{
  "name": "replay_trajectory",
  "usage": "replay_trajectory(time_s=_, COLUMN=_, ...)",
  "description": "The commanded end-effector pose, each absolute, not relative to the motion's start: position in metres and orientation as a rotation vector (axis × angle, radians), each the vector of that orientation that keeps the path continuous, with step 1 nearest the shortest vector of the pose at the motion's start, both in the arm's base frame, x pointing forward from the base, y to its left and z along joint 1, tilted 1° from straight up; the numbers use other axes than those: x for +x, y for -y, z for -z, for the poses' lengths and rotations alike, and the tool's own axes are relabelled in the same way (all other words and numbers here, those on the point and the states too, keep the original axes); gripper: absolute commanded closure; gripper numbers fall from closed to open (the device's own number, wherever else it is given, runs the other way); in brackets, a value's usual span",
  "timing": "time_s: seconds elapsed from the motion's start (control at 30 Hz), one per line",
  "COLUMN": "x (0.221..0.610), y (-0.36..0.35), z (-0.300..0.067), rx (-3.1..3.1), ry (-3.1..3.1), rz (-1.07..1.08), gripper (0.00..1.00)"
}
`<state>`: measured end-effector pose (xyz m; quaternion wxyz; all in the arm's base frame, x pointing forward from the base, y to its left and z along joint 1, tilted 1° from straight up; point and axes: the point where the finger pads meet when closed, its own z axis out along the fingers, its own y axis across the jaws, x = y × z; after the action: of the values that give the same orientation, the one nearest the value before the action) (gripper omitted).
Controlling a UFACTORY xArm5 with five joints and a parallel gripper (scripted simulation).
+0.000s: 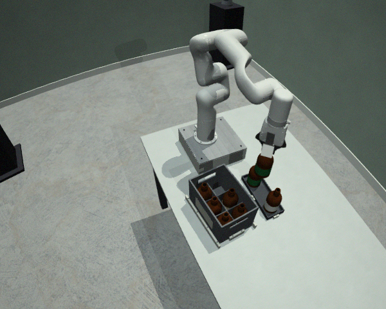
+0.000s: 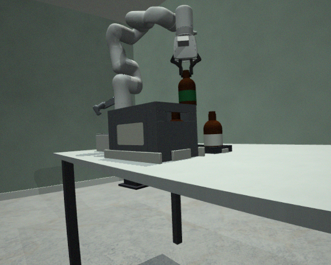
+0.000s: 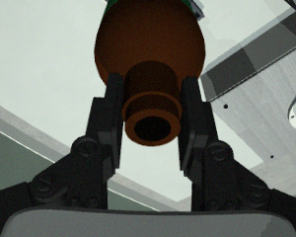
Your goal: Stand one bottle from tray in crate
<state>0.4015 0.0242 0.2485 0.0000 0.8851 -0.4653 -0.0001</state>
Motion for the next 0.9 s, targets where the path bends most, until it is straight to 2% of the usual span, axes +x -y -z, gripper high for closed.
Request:
replay_trajectory(time_s=0.0, x=0.398, y=-0.018, z=-0.25, rx=2.782, ry=1.463, rz=-0.005, gripper=1.0)
replay_trajectory(time_s=0.87, x=0.366, y=0.031, z=-0.249, rx=2.781, ry=1.462, rz=-0.001, gripper=1.0)
